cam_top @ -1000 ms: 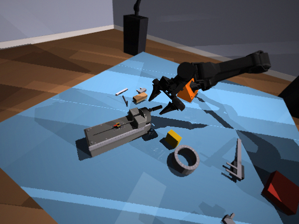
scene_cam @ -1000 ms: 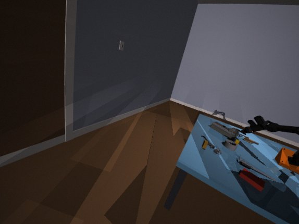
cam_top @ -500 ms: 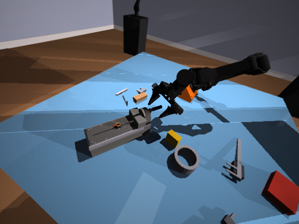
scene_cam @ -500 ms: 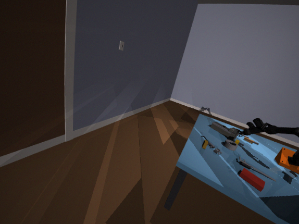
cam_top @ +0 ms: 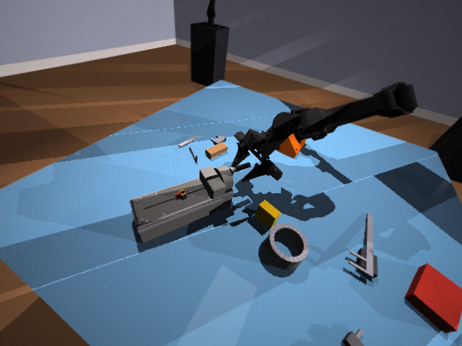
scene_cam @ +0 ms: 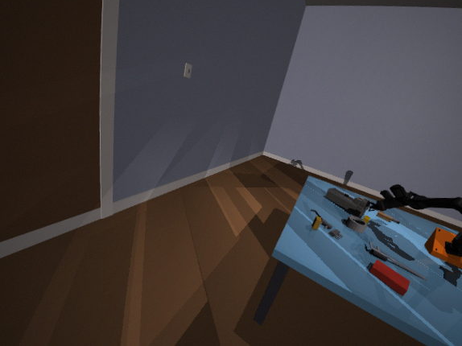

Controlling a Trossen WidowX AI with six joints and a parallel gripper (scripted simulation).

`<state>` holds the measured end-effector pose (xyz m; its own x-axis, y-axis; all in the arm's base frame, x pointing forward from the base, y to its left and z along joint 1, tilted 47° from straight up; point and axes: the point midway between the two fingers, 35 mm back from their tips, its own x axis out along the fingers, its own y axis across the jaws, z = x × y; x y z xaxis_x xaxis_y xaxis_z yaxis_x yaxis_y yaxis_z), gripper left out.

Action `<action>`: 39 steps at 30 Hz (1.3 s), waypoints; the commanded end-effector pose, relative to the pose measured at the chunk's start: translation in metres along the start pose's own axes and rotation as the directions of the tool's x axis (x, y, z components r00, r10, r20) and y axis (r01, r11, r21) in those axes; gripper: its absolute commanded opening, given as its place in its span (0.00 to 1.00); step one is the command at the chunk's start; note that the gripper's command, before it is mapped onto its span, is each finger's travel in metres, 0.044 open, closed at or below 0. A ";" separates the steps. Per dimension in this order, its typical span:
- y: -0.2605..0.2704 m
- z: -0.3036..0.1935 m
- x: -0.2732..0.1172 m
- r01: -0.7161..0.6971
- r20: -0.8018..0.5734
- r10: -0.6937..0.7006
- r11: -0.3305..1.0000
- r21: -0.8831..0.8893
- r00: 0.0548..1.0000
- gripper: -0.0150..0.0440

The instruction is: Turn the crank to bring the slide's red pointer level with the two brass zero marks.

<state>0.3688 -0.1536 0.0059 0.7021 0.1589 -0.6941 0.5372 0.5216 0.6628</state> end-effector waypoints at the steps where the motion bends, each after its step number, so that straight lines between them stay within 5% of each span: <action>1: 0.000 0.001 0.000 0.003 0.004 -0.003 1.000 0.002 1.000 0.60; 9: 0.000 0.001 0.000 0.003 0.004 -0.003 1.000 0.002 1.000 0.25; 39: -0.014 -0.001 0.000 0.003 0.004 -0.003 1.000 0.002 1.000 0.25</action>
<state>0.3663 -0.1545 0.0016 0.7106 0.1706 -0.6826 0.5186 0.5286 0.6720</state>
